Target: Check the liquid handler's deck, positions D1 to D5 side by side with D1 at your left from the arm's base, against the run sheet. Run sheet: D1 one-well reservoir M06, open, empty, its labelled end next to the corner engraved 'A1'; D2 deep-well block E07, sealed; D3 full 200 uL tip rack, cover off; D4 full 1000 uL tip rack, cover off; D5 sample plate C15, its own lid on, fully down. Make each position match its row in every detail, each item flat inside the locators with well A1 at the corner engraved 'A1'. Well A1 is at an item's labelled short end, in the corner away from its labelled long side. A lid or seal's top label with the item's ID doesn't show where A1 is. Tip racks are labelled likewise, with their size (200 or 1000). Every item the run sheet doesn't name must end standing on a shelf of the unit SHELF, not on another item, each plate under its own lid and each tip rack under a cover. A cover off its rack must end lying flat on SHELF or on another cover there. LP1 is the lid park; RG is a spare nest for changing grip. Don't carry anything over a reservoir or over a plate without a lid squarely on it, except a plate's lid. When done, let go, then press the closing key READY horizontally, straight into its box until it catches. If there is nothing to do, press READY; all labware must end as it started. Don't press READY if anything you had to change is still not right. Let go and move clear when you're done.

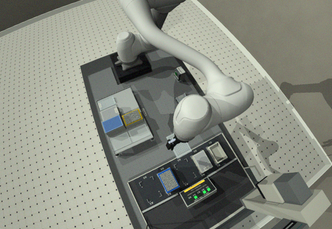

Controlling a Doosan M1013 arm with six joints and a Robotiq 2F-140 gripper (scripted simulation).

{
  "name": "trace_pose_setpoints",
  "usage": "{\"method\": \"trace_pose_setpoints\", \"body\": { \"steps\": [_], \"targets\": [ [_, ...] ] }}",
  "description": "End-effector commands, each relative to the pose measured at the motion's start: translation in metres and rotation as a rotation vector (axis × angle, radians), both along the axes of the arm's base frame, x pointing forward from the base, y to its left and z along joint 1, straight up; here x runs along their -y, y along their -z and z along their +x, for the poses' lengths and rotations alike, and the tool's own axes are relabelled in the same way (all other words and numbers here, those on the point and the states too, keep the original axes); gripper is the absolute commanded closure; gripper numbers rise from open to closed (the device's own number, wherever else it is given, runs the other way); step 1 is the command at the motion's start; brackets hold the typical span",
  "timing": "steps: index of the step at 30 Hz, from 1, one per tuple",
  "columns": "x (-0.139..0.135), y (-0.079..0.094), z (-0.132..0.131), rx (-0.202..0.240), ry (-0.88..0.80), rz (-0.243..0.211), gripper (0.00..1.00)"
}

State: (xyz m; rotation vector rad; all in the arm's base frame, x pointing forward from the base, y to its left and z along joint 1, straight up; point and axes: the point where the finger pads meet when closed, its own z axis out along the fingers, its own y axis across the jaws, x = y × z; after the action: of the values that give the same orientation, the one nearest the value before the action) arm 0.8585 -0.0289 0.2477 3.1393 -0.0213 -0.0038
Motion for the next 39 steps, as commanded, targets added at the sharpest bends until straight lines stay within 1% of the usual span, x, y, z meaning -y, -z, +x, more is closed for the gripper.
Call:
{"method": "trace_pose_setpoints", "body": {
  "steps": [1,7,11,22,26,39],
  "targets": [
    [0.000,-0.001,-0.005,0.002,0.000,0.000,0.90],
    [-0.001,-0.001,-0.019,0.002,0.000,0.000,0.90],
    [-0.001,-0.001,-0.023,0.002,0.000,0.000,0.90],
    [-0.001,-0.001,-0.023,0.002,0.000,0.000,0.90],
    [0.004,-0.001,-0.023,0.002,0.002,0.000,0.90],
    [0.034,-0.001,-0.025,0.002,0.002,0.000,0.90]
  ]
}}
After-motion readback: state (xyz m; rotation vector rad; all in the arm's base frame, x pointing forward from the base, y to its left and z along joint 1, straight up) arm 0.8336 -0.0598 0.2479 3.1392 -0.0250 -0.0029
